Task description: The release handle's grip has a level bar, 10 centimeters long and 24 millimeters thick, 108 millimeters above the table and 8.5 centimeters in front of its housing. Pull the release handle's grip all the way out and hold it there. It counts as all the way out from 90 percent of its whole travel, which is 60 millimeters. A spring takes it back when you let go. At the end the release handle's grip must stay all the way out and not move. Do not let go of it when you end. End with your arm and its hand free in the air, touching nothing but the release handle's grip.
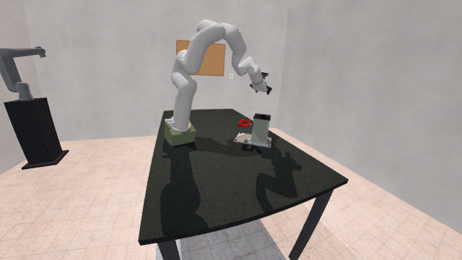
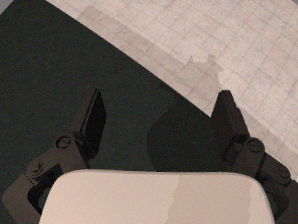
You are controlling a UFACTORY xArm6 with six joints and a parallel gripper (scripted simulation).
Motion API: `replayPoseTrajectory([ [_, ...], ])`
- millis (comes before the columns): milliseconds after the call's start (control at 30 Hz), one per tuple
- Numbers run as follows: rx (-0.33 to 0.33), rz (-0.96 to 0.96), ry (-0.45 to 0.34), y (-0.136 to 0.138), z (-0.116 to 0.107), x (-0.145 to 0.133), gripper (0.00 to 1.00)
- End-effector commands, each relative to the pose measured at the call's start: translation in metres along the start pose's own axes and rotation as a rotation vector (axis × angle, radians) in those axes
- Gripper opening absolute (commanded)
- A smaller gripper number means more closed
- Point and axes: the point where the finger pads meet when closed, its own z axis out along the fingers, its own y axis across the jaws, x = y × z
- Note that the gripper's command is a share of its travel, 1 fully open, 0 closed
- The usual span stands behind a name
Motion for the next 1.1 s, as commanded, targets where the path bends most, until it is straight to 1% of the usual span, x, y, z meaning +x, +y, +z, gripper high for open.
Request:
replayPoseTrajectory([
  [0, -0.029, -0.024, -0.057, -0.010, 0.011, -0.021, 1.00],
  [133, -0.029, -0.024, -0.057, -0.010, 0.011, -0.021, 1.00],
  [167, -0.035, -0.041, -0.105, -0.018, 0.015, -0.037, 1.00],
  [367, -0.035, -0.041, -0.105, -0.018, 0.015, -0.037, 1.00],
  [400, -0.039, -0.060, -0.154, -0.027, 0.019, -0.052, 1.00],
  [700, -0.039, -0.060, -0.154, -0.027, 0.019, -0.052, 1.00],
  [733, -0.042, -0.080, -0.204, -0.035, 0.021, -0.068, 1.00],
  [1067, -0.042, -0.080, -0.204, -0.035, 0.021, -0.068, 1.00],
])
